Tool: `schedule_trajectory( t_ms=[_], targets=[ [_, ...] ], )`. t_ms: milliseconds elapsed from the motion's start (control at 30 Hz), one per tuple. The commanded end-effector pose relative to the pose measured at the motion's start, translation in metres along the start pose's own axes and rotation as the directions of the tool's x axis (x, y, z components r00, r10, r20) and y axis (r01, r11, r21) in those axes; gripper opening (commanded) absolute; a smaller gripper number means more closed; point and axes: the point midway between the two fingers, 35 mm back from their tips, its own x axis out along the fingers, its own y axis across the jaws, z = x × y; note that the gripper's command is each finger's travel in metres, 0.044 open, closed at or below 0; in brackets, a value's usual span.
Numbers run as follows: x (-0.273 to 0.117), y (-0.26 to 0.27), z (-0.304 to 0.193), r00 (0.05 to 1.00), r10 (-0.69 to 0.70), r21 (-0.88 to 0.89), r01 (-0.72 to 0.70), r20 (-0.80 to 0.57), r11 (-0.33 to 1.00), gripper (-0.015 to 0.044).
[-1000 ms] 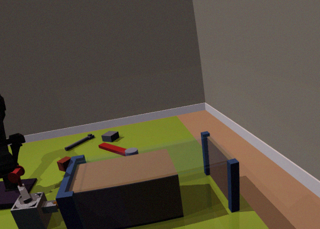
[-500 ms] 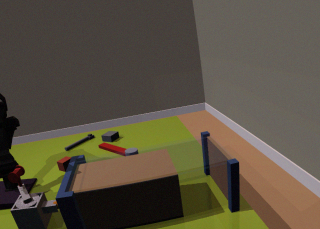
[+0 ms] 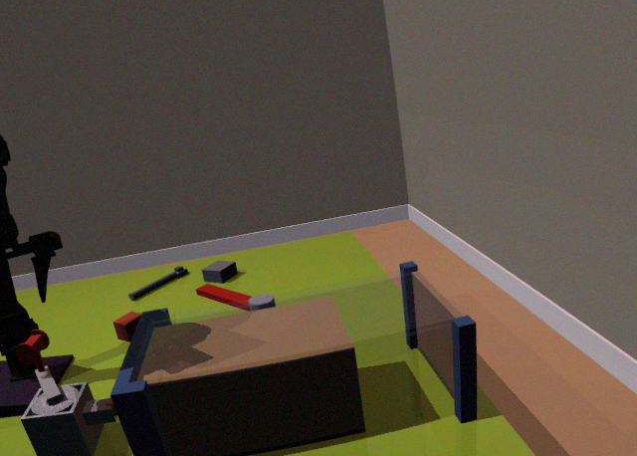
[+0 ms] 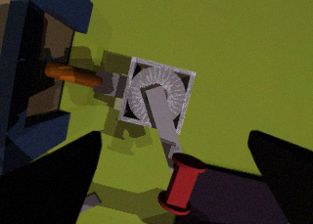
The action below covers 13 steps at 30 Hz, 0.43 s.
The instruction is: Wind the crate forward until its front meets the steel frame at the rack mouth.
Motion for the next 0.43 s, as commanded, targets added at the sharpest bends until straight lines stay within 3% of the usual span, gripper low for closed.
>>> schedule_trajectory(
  t_ms=[0,400],
  targets=[
    [0.0182,0.0219,0.0284,0.998,-0.024,0.006,0.025,-0.058,1.000,0.0440],
    [0.0192,0.0229,0.0296,0.998,-0.025,0.006,0.026,-0.060,1.000,0.0440]
  ],
)
